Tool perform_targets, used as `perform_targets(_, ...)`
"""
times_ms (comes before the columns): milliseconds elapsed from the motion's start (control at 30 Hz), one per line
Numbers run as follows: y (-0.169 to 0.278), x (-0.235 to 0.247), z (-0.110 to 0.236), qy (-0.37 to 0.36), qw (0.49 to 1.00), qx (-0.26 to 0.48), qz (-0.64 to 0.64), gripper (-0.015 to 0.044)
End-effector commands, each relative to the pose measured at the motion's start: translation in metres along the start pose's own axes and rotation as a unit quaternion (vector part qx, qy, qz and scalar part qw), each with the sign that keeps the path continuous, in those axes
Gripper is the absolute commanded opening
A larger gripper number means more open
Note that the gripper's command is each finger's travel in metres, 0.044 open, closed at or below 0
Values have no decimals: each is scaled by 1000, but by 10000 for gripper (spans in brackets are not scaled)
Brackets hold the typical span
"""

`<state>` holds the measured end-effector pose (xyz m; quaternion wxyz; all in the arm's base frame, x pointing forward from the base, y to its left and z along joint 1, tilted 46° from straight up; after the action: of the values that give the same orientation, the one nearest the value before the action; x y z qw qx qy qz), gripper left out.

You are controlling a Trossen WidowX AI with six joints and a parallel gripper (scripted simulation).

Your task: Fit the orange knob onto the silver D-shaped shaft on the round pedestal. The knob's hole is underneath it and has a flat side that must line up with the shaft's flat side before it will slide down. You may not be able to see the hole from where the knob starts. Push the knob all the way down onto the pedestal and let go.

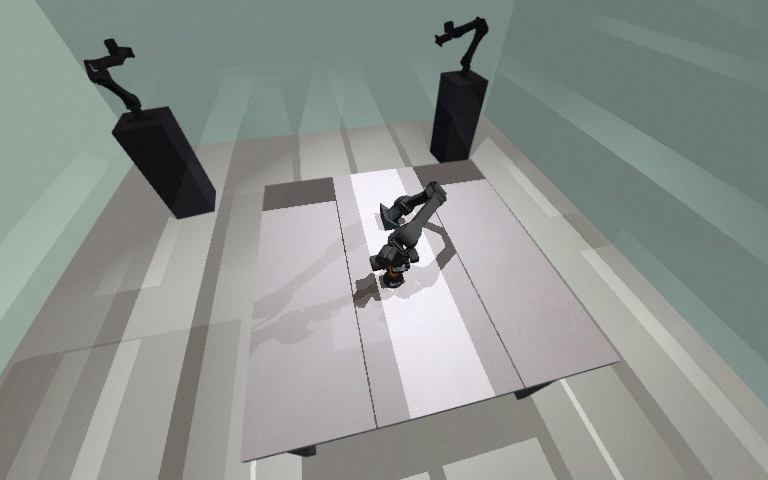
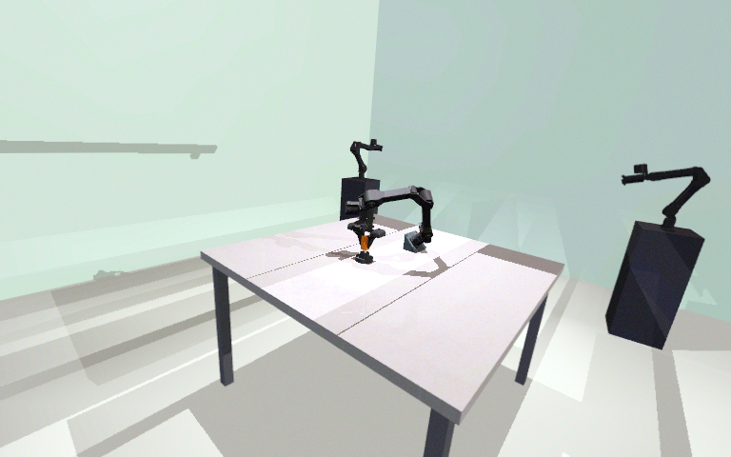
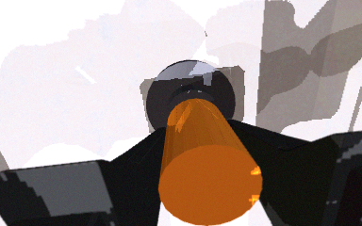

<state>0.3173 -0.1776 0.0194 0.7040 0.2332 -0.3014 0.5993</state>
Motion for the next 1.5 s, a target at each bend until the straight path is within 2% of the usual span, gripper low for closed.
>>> perform_targets(0, 0, 0, -1, -1, 1000, -2, 8, 0)
perform_targets(1467, -1, 1, 3, -1, 1000, -2, 28, 0)
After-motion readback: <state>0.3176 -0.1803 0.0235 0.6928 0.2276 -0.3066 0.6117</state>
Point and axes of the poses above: the point midway between the two fingers, 35 mm back from their tips, its own z axis back along the fingers, its own x axis across the jaws, y = z × x, the point moved 3 cm from there along z, back along the fingers, and after that the axes turned 1 degree about -z, right-handed, at the moved point
